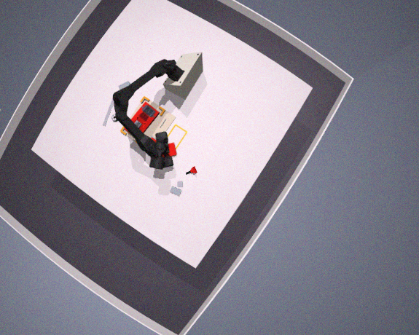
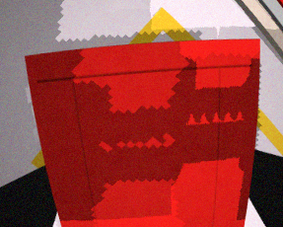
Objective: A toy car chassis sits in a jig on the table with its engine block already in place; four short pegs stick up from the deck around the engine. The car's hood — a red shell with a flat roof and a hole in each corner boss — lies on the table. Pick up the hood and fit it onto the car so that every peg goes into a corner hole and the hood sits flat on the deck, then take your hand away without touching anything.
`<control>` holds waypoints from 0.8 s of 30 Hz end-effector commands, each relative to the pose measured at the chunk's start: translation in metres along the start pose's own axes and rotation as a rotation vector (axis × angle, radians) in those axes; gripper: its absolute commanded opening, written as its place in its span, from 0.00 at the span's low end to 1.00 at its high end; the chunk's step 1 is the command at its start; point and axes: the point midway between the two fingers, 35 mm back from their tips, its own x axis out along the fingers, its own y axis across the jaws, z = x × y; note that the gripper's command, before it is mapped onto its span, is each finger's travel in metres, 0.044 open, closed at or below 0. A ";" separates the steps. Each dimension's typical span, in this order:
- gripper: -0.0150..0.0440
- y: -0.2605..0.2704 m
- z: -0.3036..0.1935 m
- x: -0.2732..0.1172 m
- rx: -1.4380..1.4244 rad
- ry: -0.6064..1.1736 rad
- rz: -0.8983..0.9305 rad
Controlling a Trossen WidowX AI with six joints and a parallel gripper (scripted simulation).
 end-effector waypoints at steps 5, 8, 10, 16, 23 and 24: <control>0.74 0.000 0.000 -0.001 -0.001 -0.001 0.001; 0.68 0.000 0.000 -0.001 -0.002 0.000 0.000; 0.59 0.000 0.000 -0.002 -0.002 0.000 0.000; 0.32 0.000 0.000 -0.015 -0.001 0.000 0.000; 0.25 0.000 -0.001 -0.043 -0.001 0.001 0.001; 0.25 0.001 -0.001 -0.047 -0.001 0.001 0.001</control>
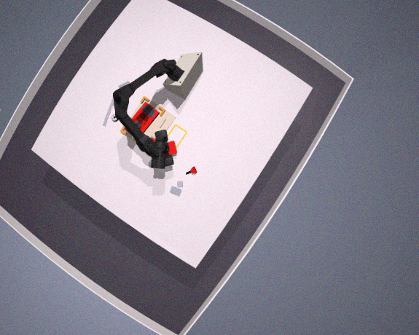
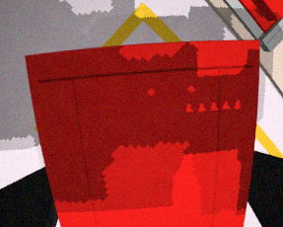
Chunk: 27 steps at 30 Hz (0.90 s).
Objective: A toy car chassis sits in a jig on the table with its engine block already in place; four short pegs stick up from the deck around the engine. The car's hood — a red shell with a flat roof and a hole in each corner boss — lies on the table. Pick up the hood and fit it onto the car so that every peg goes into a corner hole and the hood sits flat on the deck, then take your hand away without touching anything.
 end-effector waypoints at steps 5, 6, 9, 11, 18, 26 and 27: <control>0.25 0.004 0.005 -0.043 0.018 -0.006 0.025; 0.25 0.004 0.005 -0.047 0.018 -0.006 0.025; 0.25 0.004 0.005 -0.058 0.018 -0.005 0.026; 0.25 0.004 0.005 -0.063 0.018 -0.005 0.026; 0.25 0.004 0.005 -0.072 0.018 -0.005 0.026; 0.25 -0.018 0.031 -0.067 -0.096 0.001 0.017; 0.25 -0.021 0.035 -0.067 -0.112 0.001 0.018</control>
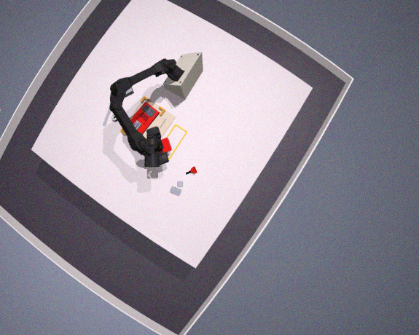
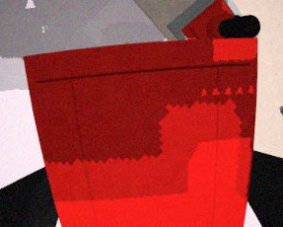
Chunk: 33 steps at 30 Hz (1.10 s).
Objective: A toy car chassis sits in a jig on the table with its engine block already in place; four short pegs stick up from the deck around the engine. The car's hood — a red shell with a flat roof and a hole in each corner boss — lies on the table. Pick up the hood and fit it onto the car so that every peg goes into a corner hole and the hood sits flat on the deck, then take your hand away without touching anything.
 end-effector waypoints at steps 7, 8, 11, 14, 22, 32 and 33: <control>0.25 -0.037 0.042 -0.010 -0.136 -0.008 0.021; 0.25 -0.041 0.046 -0.010 -0.150 -0.008 0.022; 0.25 -0.053 0.056 -0.011 -0.194 -0.009 0.023; 0.25 -0.066 0.065 -0.011 -0.238 -0.010 0.024; 0.25 -0.102 0.087 -0.012 -0.354 -0.015 0.022; 0.25 -0.149 0.106 -0.011 -0.498 -0.022 0.011; 0.25 -0.154 0.108 -0.011 -0.513 -0.022 0.010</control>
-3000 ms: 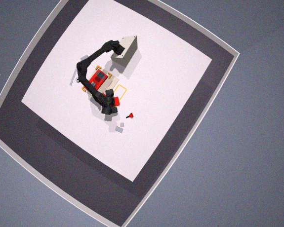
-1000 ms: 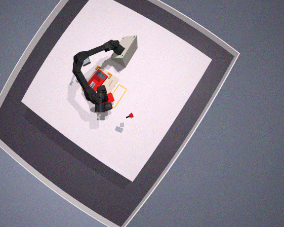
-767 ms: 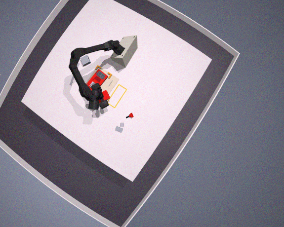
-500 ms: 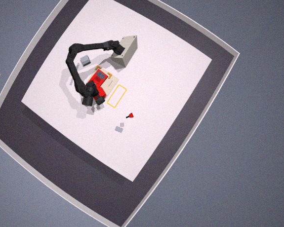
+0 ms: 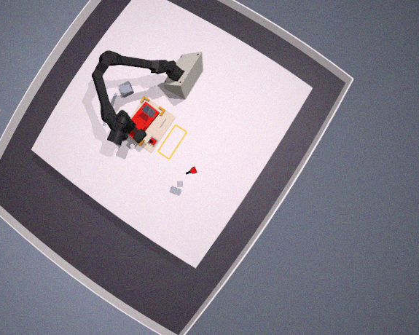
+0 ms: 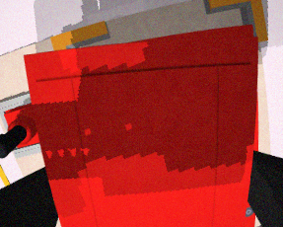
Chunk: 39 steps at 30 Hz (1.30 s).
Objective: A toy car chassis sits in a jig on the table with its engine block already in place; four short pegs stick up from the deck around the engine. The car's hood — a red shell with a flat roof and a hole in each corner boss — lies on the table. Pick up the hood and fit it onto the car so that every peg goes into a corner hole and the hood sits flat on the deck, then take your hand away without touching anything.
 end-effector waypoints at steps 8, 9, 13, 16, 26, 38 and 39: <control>0.25 -0.039 -0.007 -0.002 -0.107 -0.012 -0.011; 0.25 -0.038 -0.006 -0.002 -0.107 -0.012 -0.011; 0.25 -0.036 -0.006 0.005 -0.107 -0.012 -0.011; 0.25 -0.037 -0.005 0.017 -0.107 -0.012 -0.011; 0.25 -0.039 -0.006 0.048 -0.107 -0.012 -0.013; 0.25 -0.038 -0.006 0.048 -0.107 -0.012 -0.013; 0.25 -0.038 -0.006 0.048 -0.107 -0.012 -0.013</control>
